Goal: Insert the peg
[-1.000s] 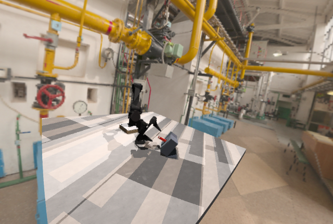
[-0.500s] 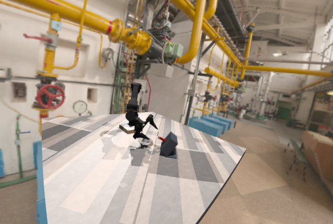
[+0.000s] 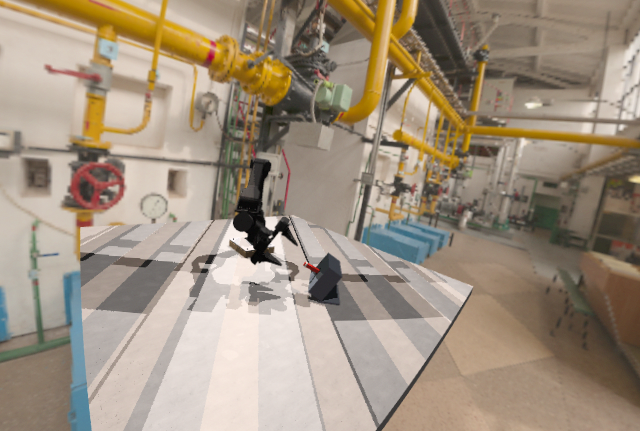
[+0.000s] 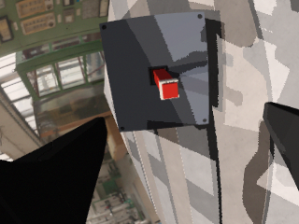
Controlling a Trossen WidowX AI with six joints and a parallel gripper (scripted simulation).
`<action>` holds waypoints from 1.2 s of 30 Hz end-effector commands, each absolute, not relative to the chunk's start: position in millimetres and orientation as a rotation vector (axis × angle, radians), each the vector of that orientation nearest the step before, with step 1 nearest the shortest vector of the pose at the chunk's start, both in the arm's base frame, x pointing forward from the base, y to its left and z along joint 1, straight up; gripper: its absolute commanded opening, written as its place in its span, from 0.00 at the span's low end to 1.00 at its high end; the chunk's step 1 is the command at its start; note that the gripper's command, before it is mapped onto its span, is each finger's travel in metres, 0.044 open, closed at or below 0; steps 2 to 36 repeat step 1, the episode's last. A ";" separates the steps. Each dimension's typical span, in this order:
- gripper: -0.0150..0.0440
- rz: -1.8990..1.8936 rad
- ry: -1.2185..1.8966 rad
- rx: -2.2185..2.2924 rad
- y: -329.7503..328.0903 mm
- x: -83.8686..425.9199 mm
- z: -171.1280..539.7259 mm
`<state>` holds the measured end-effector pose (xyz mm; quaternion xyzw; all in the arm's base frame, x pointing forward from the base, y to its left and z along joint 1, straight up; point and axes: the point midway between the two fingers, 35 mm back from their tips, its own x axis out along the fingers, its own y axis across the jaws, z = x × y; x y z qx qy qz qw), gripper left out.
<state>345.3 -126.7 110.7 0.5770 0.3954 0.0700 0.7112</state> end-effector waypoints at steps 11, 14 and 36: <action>1.00 0.163 0.870 1.275 -130.2 342.6 115.1; 1.00 0.163 0.870 1.275 -130.2 342.6 115.1; 1.00 0.163 0.870 1.275 -130.2 342.6 115.1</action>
